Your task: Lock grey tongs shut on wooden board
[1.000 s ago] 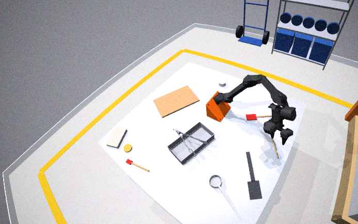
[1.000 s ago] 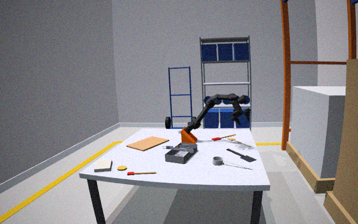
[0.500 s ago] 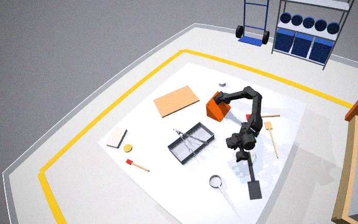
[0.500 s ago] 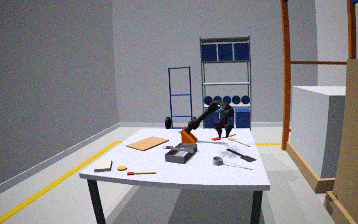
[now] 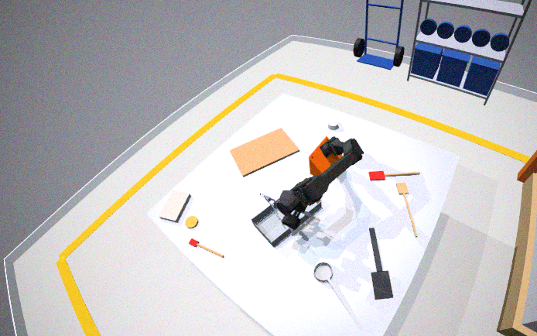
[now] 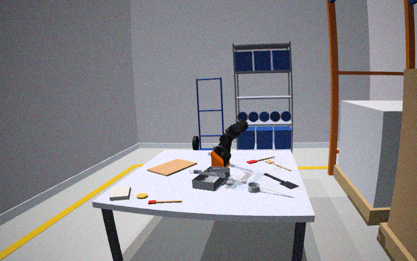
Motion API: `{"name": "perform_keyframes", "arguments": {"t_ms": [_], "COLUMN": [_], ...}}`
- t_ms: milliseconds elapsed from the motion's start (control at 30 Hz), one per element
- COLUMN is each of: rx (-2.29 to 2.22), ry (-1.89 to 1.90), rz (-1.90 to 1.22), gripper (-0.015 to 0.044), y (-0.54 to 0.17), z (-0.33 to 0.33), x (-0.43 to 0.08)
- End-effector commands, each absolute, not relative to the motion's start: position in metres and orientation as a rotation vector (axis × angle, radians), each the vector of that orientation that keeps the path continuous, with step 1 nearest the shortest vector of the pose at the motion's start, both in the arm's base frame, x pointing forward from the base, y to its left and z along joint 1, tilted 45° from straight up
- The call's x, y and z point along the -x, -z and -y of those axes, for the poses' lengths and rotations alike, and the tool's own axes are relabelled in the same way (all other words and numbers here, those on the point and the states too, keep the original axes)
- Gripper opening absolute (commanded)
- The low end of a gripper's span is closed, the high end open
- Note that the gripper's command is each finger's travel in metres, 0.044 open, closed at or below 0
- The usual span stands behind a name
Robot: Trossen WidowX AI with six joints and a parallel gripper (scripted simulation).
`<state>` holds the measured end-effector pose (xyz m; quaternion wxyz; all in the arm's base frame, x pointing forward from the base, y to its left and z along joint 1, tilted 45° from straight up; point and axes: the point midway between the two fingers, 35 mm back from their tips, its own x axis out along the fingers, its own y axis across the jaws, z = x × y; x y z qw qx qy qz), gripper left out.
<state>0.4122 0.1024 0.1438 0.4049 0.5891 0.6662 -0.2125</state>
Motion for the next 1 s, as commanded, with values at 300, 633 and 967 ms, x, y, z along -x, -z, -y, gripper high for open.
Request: {"name": "perform_keyframes", "arguments": {"t_ms": [300,633,967], "rx": [-1.670,-1.671,-1.671], "ry": [0.755,0.755,0.755], "rz": [-1.832,-1.830,-1.829], "gripper": [0.0440,0.0440,0.0440], "y": [-0.059,-0.057,-0.045], "z": [-0.018,-0.018,-0.028], "x": [-0.406,-0.409,-0.409]}}
